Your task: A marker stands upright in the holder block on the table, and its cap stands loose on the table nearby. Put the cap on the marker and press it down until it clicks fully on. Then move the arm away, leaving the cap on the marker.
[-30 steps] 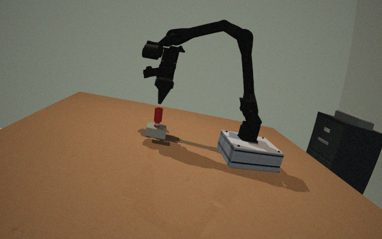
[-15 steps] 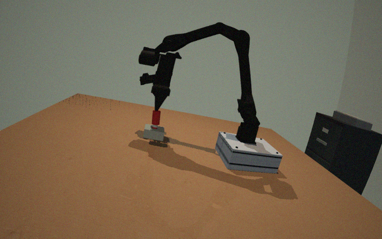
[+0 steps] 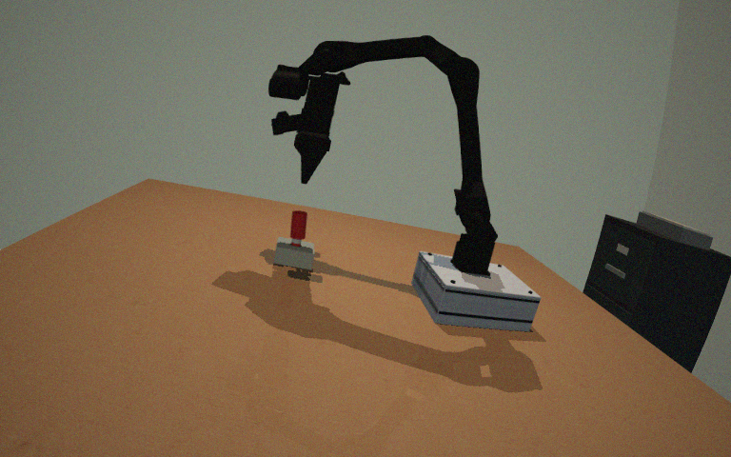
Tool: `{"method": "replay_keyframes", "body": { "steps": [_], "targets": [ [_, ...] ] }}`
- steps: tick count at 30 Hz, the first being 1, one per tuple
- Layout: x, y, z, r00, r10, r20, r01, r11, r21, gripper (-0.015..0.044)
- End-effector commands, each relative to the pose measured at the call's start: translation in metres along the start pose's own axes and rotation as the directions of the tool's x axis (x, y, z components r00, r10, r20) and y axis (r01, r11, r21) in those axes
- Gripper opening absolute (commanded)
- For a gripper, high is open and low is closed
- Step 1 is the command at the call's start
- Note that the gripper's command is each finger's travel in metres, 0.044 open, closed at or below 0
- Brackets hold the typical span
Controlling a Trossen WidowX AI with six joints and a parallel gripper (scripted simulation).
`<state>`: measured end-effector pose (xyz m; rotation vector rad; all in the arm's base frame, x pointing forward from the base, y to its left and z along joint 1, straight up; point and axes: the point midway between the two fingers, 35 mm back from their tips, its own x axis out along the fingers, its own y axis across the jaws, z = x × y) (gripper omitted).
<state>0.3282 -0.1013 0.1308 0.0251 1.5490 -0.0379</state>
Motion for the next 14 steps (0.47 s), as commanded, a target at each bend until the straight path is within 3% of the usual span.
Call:
{"method": "replay_keyframes", "body": {
  "steps": [1, 4, 14],
  "targets": [
    [-0.0336, 0.0008, -0.0021, 1.000, -0.006, 0.024, 0.006, 1.000, 0.001, 0.0000],
    [-0.0336, 0.0008, -0.0021, 1.000, -0.006, 0.024, 0.006, 1.000, 0.001, 0.0000],
    [-0.0336, 0.0008, -0.0021, 1.000, -0.006, 0.024, 0.006, 1.000, 0.001, 0.0263]
  ]
}}
